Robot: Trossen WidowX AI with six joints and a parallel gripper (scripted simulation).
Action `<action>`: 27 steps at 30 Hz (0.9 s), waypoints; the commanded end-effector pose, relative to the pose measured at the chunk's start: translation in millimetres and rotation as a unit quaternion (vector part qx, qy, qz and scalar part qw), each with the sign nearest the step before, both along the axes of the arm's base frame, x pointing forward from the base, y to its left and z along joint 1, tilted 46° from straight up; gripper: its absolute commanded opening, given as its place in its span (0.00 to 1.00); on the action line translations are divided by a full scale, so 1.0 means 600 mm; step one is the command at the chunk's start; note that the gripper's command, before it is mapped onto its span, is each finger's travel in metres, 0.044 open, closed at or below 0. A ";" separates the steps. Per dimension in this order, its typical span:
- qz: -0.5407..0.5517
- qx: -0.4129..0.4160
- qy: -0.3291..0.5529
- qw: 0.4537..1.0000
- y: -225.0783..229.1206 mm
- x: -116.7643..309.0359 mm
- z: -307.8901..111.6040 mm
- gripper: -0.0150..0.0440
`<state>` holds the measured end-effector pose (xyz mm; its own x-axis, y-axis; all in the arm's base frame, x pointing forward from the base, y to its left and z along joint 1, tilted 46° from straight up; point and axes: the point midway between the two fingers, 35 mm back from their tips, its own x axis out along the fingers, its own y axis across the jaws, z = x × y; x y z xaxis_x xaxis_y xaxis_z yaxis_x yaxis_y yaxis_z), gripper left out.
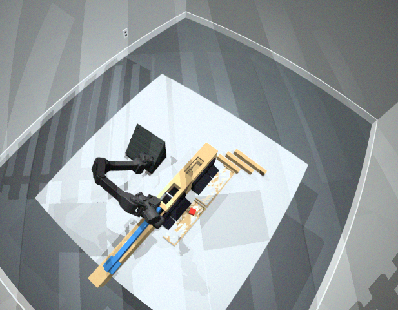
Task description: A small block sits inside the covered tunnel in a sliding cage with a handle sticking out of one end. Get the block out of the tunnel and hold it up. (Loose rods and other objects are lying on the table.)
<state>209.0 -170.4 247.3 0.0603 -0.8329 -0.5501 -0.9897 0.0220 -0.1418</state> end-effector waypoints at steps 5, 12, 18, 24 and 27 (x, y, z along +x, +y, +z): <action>-0.015 -0.009 -0.018 1.000 -0.038 -0.006 0.032 0.25; -0.013 -0.012 -0.019 1.000 -0.064 -0.015 0.056 0.25; -0.012 -0.014 -0.019 1.000 -0.073 -0.019 0.066 0.25; -0.012 -0.014 -0.019 1.000 -0.073 -0.019 0.066 0.25; 0.014 0.000 -0.017 1.000 -0.056 -0.008 0.058 0.39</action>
<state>203.9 -204.2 282.5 0.1015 -0.8307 -0.5474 -0.9845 -0.0049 -0.1751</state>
